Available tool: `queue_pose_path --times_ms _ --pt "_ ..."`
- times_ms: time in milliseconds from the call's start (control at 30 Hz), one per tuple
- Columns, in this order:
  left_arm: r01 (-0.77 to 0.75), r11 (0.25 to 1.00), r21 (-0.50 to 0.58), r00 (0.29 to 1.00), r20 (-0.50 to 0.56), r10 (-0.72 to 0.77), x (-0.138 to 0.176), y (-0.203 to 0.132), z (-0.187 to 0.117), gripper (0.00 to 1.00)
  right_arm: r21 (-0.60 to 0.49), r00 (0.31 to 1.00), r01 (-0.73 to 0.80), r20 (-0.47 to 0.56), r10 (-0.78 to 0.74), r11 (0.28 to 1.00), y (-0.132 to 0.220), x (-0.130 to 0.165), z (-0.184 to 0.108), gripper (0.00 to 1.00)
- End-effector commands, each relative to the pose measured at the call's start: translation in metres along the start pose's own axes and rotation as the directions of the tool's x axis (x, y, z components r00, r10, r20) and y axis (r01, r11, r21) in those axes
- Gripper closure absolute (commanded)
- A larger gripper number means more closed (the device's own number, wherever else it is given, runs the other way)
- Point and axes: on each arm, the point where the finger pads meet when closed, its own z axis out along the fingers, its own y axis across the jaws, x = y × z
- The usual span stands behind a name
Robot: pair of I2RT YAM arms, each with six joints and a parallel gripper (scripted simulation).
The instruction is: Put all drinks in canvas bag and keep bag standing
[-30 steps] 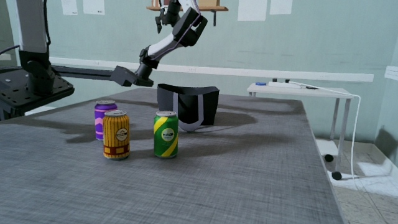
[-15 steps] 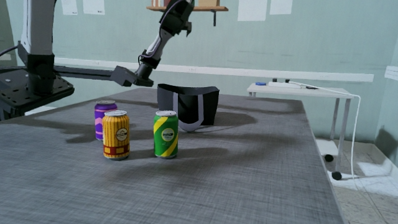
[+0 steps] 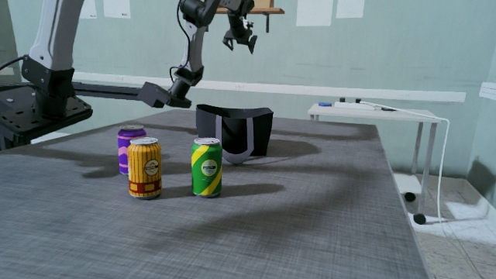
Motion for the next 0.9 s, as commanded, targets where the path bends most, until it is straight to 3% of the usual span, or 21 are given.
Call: queue_pose_path --times_ms 0,267,367,467,567,867 --pt "-0.122 0.991 0.061 0.988 0.105 0.116 -0.025 -0.027 0.008 0.0 0.077 0.993 0.089 0.067 -0.094 0.993 0.02 -0.035 0.004 0.0" --pt "-0.304 0.918 0.253 0.949 0.163 0.269 -0.018 -0.105 0.02 0.0 0.052 0.961 0.214 0.17 -0.22 0.976 0.1 -0.078 0.024 0.0" --pt "-0.301 0.92 0.251 0.95 0.164 0.266 -0.02 -0.105 0.017 0.0 0.045 0.97 0.198 0.135 -0.202 0.979 0.093 -0.069 0.035 0.0" --pt "-0.349 0.88 0.321 0.936 0.167 0.31 -0.005 -0.13 0.022 0.0 0.02 0.941 0.264 0.214 -0.262 0.964 0.134 -0.088 0.025 0.0" --pt "-0.409 0.827 0.387 0.91 0.242 0.337 -0.01 -0.165 0.01 0.0 0.016 0.92 0.285 0.274 -0.279 0.958 0.165 -0.102 0.024 0.0" --pt "-0.512 0.67 0.538 0.858 0.344 0.38 0.016 -0.241 -0.014 0.0 -0.051 0.855 0.342 0.432 -0.288 0.938 0.254 -0.122 0.008 0.0"
